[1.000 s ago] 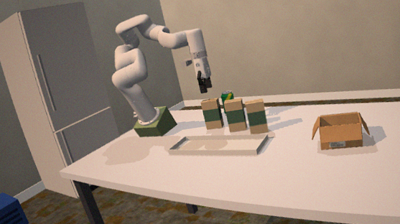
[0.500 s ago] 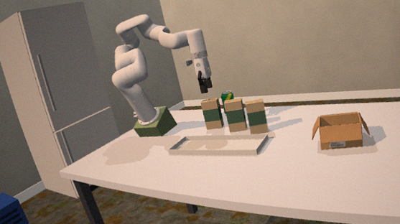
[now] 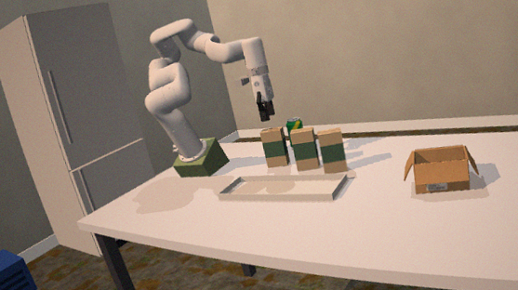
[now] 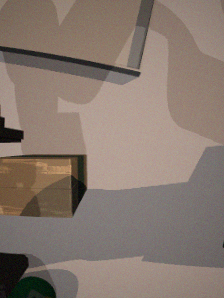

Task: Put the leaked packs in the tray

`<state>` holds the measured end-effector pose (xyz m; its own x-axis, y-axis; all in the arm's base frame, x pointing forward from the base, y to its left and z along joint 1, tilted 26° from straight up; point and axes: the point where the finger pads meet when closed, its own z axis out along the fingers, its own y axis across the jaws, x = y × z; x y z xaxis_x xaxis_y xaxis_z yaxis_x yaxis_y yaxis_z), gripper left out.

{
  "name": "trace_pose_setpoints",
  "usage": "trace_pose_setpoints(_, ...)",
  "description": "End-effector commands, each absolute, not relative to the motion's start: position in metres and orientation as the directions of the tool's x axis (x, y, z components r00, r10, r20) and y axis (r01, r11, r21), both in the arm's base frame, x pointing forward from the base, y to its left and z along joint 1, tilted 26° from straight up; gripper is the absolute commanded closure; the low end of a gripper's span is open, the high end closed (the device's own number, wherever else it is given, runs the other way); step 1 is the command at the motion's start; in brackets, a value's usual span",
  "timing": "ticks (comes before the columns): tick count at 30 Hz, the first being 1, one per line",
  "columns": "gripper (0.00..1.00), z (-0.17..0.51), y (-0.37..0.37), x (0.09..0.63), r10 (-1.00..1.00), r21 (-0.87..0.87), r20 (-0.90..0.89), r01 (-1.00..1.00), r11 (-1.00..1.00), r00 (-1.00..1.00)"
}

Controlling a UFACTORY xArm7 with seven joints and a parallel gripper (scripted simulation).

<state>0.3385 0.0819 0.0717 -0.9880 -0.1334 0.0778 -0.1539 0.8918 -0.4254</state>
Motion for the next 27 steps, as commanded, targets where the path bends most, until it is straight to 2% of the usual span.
trace_pose_setpoints(1,0.16,0.073,0.083,0.339,-0.135,-0.424,0.075,-0.154,0.892,-0.988)
trace_pose_setpoints(27,0.16,0.040,0.067,0.340,-0.135,-0.424,0.075,-0.154,0.892,-0.988)
